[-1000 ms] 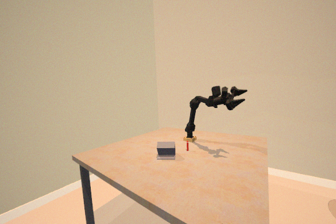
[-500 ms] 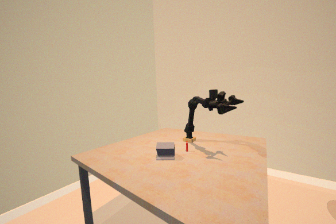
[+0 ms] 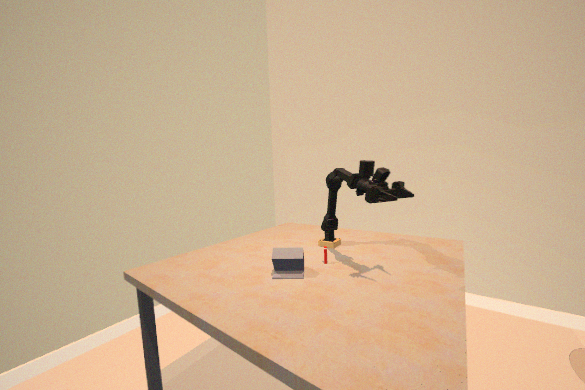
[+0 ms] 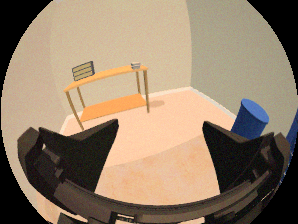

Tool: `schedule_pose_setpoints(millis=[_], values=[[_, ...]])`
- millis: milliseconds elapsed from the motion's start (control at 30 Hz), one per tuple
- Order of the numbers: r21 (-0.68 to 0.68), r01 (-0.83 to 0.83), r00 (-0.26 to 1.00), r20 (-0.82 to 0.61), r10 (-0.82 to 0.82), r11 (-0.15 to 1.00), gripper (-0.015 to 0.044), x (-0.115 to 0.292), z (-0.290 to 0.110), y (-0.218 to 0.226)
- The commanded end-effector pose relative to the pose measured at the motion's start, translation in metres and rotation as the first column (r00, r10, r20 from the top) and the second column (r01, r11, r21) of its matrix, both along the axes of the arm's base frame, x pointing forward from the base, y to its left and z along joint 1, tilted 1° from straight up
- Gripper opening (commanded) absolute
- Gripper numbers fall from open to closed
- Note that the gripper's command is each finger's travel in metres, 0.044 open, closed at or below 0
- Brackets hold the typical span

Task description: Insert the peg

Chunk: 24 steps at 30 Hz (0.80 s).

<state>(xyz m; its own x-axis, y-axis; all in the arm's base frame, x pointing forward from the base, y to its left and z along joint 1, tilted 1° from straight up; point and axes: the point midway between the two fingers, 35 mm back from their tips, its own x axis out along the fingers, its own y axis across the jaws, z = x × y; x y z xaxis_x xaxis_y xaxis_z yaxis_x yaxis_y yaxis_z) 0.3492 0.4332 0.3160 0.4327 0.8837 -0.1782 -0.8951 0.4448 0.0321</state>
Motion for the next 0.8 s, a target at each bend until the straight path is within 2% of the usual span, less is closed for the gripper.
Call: schedule_pose_setpoints(millis=[0,367,767], values=[[-0.074,0.014,0.999,0.046,-0.010,0.997,0.0440,0.005,-0.010,-0.010],[-0.304,0.036,0.984,0.175,0.019,0.952,0.0440,0.018,-0.043,-0.039],[-0.539,0.045,0.955,0.269,0.122,0.841,0.0440,0.026,-0.078,-0.075]])
